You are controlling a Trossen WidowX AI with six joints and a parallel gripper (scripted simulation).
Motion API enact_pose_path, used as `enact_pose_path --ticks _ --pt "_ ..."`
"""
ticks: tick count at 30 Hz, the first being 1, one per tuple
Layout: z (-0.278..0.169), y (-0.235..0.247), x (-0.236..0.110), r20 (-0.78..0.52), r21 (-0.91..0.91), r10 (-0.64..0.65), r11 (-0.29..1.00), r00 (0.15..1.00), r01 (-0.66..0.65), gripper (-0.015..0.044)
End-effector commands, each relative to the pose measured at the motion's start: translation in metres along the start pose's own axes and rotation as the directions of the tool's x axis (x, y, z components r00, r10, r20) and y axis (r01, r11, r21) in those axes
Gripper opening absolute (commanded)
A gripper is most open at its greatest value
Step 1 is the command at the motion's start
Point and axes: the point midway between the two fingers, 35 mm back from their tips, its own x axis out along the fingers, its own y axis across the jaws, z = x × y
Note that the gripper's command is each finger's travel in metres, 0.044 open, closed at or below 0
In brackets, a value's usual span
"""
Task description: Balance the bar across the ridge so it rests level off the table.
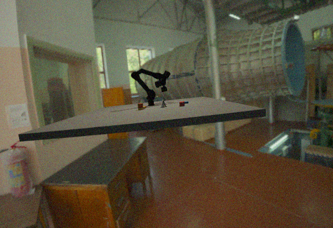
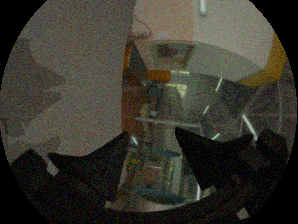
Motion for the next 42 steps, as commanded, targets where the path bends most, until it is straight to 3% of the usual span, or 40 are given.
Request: enact_pose_path --ticks 1,20,42 --pt "-0.015 0.008 -0.008 -0.067 0.023 0.040 0.999 0.997 -0.038 0.0315" --pt "-0.070 0.046 -0.061 -0.340 0.200 0.244 0.962 0.908 -0.184 0.0315" --pt "-0.104 0.089 -0.153 -0.543 0.414 0.474 0.869 0.693 -0.271 0.0315"
